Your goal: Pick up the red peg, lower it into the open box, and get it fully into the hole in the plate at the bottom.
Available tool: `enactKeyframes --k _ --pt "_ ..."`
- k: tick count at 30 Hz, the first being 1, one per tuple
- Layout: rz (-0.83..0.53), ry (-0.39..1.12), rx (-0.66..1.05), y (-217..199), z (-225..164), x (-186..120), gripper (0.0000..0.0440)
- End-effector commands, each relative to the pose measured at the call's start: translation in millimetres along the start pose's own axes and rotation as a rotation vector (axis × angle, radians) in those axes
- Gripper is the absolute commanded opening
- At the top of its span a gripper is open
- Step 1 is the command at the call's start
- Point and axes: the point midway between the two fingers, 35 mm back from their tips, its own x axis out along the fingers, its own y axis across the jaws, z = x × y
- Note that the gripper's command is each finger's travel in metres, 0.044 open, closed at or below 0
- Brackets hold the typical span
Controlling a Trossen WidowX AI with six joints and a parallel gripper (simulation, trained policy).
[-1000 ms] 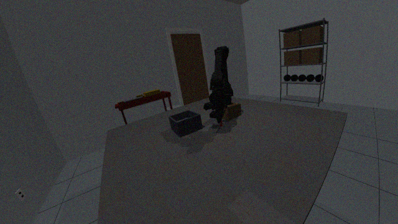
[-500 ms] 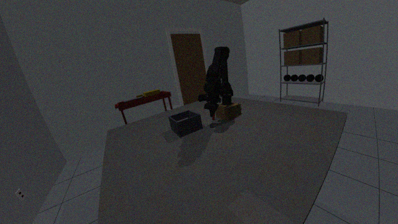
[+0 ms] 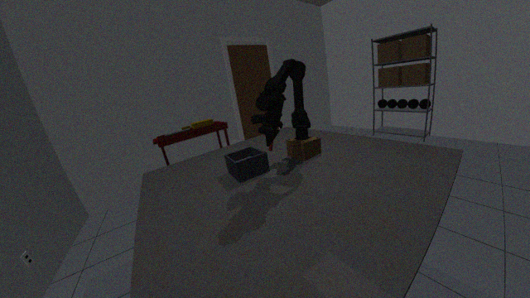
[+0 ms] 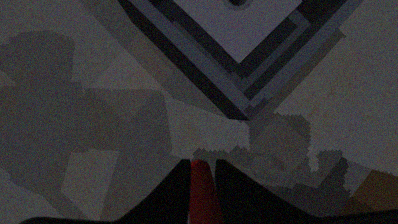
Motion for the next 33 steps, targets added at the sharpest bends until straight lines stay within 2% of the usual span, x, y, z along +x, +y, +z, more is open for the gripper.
enactKeyframes --k 1,15,33 --pt "-0.006 -0.012 0.008 -1 20 -2 0.0000" --pt "-0.017 -0.011 0.088 -13 74 11 0.0000" --pt "-0.019 0.013 0.198 -30 126 48 0.0004"
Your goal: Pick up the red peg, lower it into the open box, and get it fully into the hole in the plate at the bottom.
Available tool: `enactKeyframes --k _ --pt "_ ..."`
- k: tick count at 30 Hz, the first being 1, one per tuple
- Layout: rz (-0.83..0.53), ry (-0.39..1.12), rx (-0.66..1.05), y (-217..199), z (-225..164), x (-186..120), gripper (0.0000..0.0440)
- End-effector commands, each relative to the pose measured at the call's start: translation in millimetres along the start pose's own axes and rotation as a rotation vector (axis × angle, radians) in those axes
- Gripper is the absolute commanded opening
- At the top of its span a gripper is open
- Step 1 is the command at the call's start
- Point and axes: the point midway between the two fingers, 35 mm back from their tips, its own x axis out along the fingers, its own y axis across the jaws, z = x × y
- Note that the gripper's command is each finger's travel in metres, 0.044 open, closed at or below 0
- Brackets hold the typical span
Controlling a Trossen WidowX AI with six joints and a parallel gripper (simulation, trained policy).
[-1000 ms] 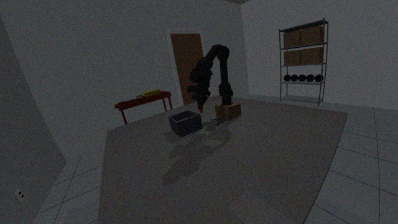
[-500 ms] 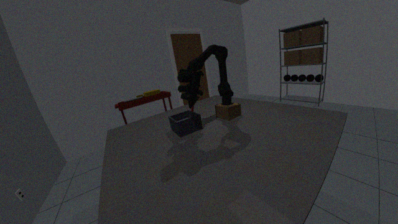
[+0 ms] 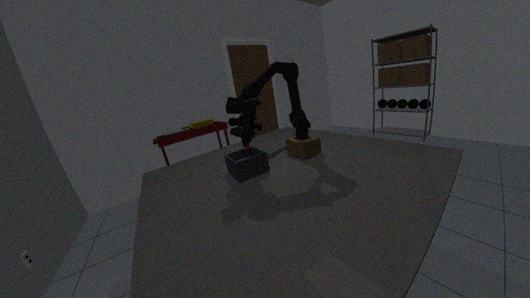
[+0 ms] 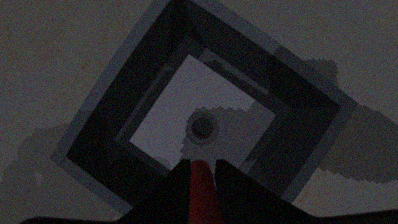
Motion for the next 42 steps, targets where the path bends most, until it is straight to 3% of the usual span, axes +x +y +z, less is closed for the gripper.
enactKeyframes --k 1,10,15,18,23,33,42 --pt "0.004 0.013 0.015 0 10 9 0.0005" --pt "-0.016 0.054 0.025 -3 12 39 0.0024" --pt "-0.036 0.072 0.002 -7 11 53 0.0139" --pt "-0.054 0.082 -0.019 -8 12 60 0.0173" --pt "-0.049 0.064 -0.026 0 26 66 0.0279" --pt "-0.039 0.010 -0.047 13 59 73 0.0433" --pt "-0.006 -0.092 -0.016 19 101 67 0.0440"
